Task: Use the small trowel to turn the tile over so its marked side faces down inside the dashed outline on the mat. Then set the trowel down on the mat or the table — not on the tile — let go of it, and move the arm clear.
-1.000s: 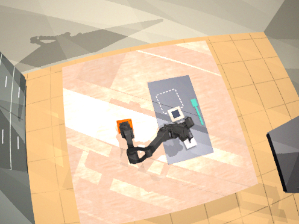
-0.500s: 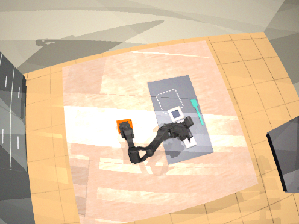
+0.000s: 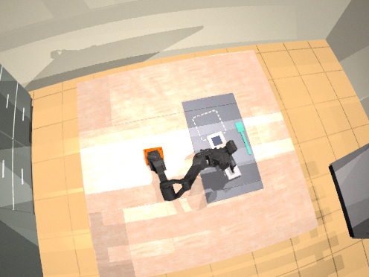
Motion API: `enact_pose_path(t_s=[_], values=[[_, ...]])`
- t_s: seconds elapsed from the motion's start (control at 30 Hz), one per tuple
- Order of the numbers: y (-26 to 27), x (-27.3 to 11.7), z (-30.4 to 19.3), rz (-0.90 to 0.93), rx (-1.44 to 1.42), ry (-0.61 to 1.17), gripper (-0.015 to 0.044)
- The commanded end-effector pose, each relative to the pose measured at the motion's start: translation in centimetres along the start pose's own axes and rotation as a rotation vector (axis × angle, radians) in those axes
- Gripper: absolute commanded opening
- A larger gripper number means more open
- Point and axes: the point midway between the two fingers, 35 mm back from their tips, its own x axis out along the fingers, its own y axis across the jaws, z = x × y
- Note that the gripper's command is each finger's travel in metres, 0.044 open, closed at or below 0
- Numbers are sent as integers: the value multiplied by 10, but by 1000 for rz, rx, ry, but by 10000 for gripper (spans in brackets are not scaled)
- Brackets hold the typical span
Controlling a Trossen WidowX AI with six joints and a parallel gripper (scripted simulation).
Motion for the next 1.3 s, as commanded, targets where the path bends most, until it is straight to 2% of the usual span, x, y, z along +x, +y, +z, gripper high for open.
enact_pose_path(t_s=[0.0, 0.67, 1.27], values=[[1, -1, -12, 4, -4, 12, 0], [19, -18, -19, 4, 76, 80, 0], [44, -39, -60, 5, 79, 83, 0]])
